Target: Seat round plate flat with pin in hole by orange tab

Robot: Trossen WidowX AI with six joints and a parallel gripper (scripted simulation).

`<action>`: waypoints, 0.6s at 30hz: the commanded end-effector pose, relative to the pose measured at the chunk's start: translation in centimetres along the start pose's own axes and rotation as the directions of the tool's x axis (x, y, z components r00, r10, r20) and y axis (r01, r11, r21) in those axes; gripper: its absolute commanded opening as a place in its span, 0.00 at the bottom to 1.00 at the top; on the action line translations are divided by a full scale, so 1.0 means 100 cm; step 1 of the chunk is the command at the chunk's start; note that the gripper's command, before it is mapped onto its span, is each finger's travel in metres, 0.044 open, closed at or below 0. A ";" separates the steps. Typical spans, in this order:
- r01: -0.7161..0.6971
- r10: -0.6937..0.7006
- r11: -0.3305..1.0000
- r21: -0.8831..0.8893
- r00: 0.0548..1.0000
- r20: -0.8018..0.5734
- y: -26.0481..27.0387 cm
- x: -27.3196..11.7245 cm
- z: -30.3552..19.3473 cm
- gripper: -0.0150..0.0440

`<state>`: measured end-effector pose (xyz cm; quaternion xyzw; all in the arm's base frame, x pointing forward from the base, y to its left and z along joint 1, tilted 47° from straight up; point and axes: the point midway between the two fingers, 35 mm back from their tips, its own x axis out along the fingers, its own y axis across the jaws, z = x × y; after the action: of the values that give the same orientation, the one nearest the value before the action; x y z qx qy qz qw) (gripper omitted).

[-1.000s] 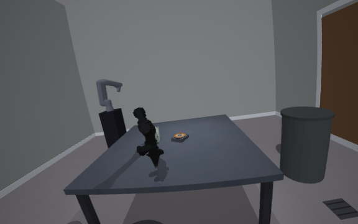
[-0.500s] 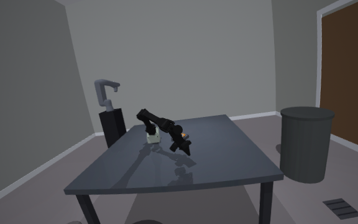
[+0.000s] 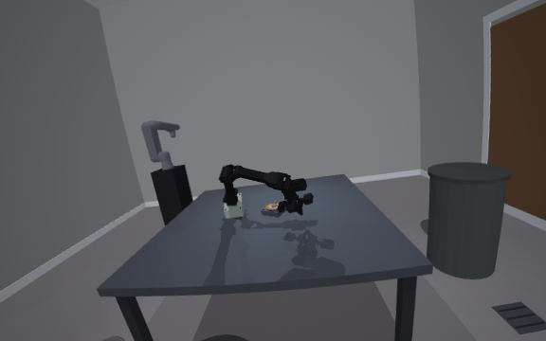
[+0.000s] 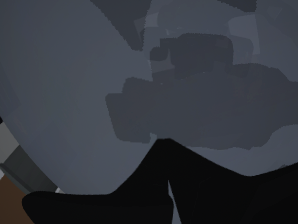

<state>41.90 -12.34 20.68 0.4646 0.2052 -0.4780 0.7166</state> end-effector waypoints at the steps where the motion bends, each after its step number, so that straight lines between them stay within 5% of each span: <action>1: 0.088 -0.099 0.963 -0.256 0.995 -0.031 -0.022 0.010 -0.060 0.25; 8: 0.165 -0.234 0.738 -0.655 0.972 -0.019 -0.067 0.011 -0.145 0.25; 13: 0.184 -0.315 0.336 -0.924 0.946 0.074 -0.123 0.001 -0.208 0.25; 18: 0.179 -0.321 -0.023 -0.984 0.930 0.177 -0.164 -0.009 -0.237 0.25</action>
<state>33.65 5.10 4.06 -0.0578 0.5596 -0.3413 0.7530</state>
